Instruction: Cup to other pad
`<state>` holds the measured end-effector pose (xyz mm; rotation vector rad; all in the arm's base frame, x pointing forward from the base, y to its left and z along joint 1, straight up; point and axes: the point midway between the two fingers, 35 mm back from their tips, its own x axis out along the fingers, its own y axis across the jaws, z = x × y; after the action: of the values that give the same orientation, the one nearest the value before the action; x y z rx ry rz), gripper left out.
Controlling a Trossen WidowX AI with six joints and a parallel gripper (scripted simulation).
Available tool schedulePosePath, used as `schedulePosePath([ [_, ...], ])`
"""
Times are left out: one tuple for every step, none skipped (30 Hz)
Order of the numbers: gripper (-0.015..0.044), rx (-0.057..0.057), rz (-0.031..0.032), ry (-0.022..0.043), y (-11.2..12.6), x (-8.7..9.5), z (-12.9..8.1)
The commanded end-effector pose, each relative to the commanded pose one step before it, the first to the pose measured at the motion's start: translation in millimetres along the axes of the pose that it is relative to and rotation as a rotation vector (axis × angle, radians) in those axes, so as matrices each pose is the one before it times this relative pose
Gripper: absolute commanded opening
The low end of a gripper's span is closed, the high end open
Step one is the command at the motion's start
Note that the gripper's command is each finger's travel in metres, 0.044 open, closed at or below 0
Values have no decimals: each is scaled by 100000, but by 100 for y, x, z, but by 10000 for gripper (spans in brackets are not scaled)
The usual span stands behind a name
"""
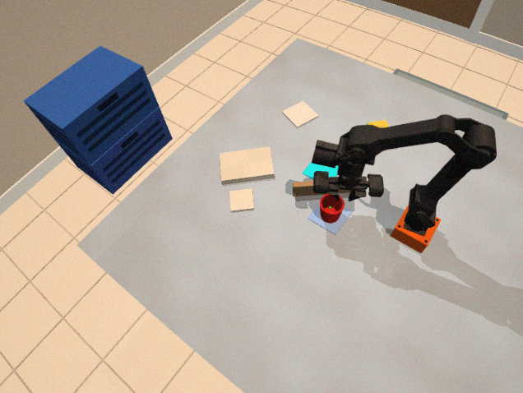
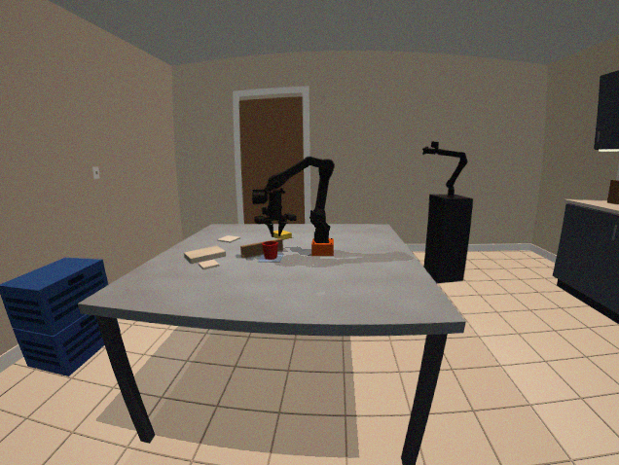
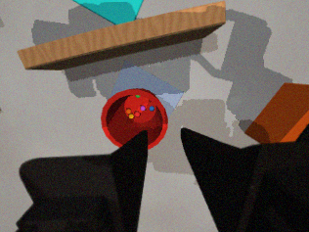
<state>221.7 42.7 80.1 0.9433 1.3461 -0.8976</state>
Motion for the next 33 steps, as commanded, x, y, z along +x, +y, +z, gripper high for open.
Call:
schedulePosePath([
  [148,1318,-2061,-244,-173,162,29],
  [148,0,0,0,8,55,1],
  [148,0,1,0,12,81,2],
  [148,0,1,0,15,106,3],
  [148,0,1,0,18,132,3],
  [148,0,1,0,20,153,4],
  [148,0,1,0,20,163,4],
  [148,0,1,0,19,165,3],
  [148,0,1,0,20,165,3],
  [148,0,1,0,19,164,3],
  [148,0,1,0,17,164,3],
  [148,0,1,0,16,164,3],
  [148,0,0,0,15,164,2],
  [148,0,0,0,14,164,2],
  [148,0,0,0,12,163,2],
  [148,0,0,0,11,163,2],
  [148,0,0,0,10,163,1],
  [148,0,0,0,9,168,1],
  [148,0,0,0,7,169,1],
  [148,0,0,0,6,168,1],
  [148,0,0,0,5,168,0],
  [148,0,-1,0,3,168,0],
  [148,0,-1,0,2,167,0],
  [148,0,-1,0,1,167,0],
  [148,0,-1,0,0,167,-1],
  [148,0,-1,0,-2,166,-1],
  [148,0,-1,0,-3,166,-1],
  [148,0,-1,0,-4,166,-1],
  [148,0,-1,0,-6,165,-1],
  [148,0,-1,0,-7,165,-2],
  [148,0,-2,0,-8,165,-2],
  [148,0,-2,0,-9,164,-2],
  [148,0,-2,0,-11,164,-2],
])
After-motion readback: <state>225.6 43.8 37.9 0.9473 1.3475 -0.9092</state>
